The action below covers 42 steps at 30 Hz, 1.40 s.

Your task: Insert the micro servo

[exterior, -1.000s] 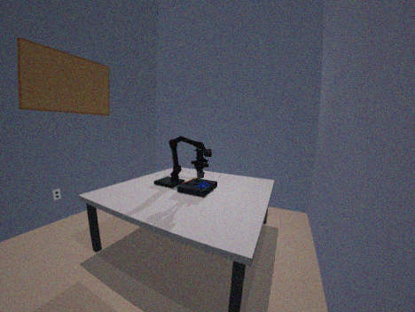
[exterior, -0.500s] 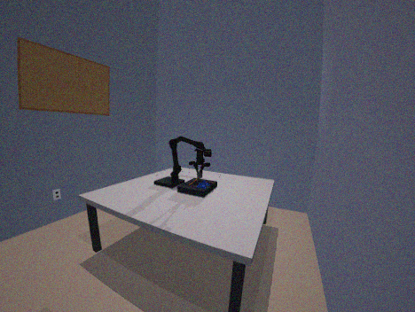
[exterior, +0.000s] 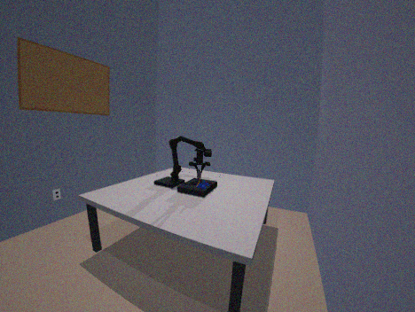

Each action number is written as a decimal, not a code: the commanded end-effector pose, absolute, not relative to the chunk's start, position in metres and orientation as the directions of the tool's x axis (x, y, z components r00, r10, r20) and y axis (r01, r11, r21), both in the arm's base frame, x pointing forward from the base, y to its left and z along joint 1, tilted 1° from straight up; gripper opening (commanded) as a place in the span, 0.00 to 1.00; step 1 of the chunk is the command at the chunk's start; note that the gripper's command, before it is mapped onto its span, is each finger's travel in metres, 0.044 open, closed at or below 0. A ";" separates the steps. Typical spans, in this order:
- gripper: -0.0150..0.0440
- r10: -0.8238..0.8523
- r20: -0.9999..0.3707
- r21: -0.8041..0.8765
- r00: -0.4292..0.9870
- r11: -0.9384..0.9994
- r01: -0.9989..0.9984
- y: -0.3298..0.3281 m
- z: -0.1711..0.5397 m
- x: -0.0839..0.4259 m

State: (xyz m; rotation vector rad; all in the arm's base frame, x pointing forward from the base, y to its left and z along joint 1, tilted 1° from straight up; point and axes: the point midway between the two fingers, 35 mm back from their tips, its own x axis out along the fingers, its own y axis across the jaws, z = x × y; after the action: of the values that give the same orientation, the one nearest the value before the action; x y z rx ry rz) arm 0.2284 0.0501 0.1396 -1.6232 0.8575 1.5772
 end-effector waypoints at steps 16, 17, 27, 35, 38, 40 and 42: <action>0.25 0.014 -0.999 -0.027 0.041 -0.934 -0.357 0.050 0.140 0.230; 0.25 0.014 -0.999 -0.026 0.041 -0.946 -0.324 0.050 0.140 0.230; 0.25 0.014 -0.999 -0.015 0.041 -0.999 -0.036 0.050 0.140 0.229; 0.25 0.014 -0.999 -0.015 0.042 -0.999 -0.036 0.050 0.141 0.240; 0.25 0.013 -0.999 -0.015 0.043 -0.999 -0.036 0.049 0.142 0.252; 0.25 0.013 -0.999 -0.015 0.044 -0.999 -0.036 0.049 0.142 0.261; 0.25 0.013 -0.999 -0.015 0.045 -0.999 -0.036 0.049 0.143 0.269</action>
State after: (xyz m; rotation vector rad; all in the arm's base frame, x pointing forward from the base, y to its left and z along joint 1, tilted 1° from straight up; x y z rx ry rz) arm 0.2563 0.0491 0.1401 -2.2297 0.0296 2.1590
